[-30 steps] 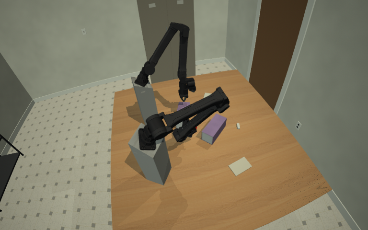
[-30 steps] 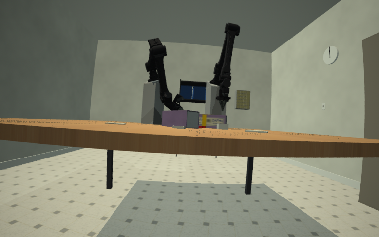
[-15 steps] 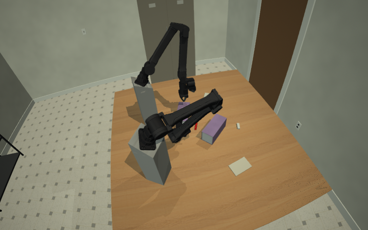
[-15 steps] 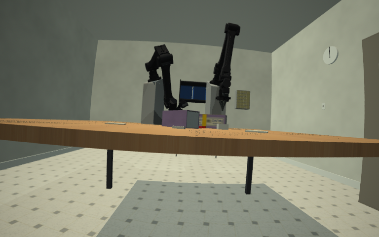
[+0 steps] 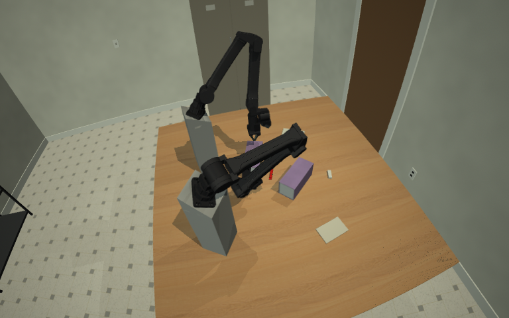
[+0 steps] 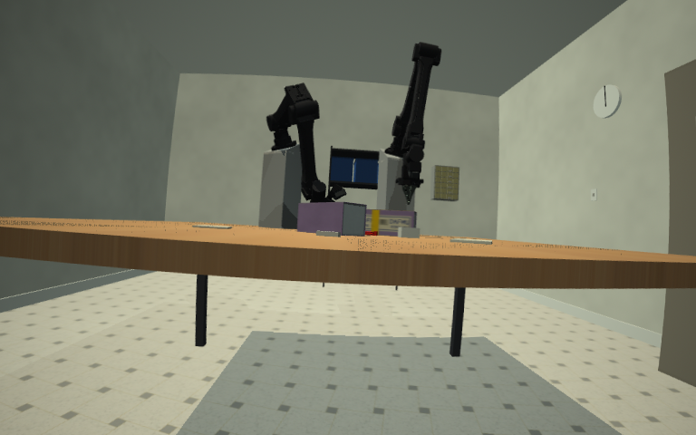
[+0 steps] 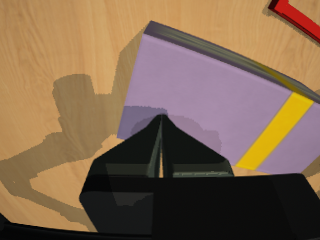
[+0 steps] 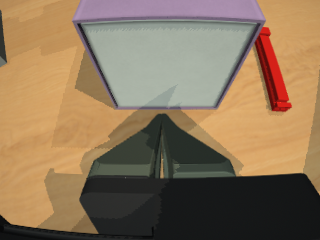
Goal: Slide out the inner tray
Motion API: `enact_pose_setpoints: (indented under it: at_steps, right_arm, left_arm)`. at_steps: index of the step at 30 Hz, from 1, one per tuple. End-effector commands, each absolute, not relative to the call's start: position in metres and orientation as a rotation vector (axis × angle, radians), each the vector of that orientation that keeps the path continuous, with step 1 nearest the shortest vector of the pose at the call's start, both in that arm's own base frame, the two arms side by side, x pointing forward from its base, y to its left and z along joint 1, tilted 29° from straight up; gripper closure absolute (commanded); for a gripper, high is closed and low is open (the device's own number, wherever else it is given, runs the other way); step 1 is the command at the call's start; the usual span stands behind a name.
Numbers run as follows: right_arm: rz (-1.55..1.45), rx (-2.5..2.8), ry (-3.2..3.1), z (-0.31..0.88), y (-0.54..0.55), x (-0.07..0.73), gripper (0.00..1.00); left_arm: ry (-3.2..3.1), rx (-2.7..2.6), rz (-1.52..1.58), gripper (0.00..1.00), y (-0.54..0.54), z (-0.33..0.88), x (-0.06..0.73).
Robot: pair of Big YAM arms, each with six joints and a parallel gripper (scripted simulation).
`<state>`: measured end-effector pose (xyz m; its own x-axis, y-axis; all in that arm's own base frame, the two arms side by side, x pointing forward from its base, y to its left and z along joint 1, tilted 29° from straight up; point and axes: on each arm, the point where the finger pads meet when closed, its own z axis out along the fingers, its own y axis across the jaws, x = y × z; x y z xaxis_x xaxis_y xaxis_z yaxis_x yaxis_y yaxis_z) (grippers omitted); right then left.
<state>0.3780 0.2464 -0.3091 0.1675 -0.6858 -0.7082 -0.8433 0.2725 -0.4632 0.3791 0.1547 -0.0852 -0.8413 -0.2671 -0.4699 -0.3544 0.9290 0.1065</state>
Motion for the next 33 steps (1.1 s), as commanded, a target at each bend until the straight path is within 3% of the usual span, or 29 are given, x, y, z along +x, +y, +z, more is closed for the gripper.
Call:
enact_pose_setpoints:
  at_steps: [1, 33]
  right_arm:
    - [0.22, -1.476, 1.588, -0.311, 0.243, 0.365, 1.0]
    - [0.22, -1.475, 1.587, -0.311, 0.244, 0.366, 1.0]
  left_arm:
    - [2.638, -0.447, 0.259, 1.0, 0.157, -0.095, 0.377]
    - [2.641, -0.458, 0.26, 1.0, 0.164, -0.119, 0.385]
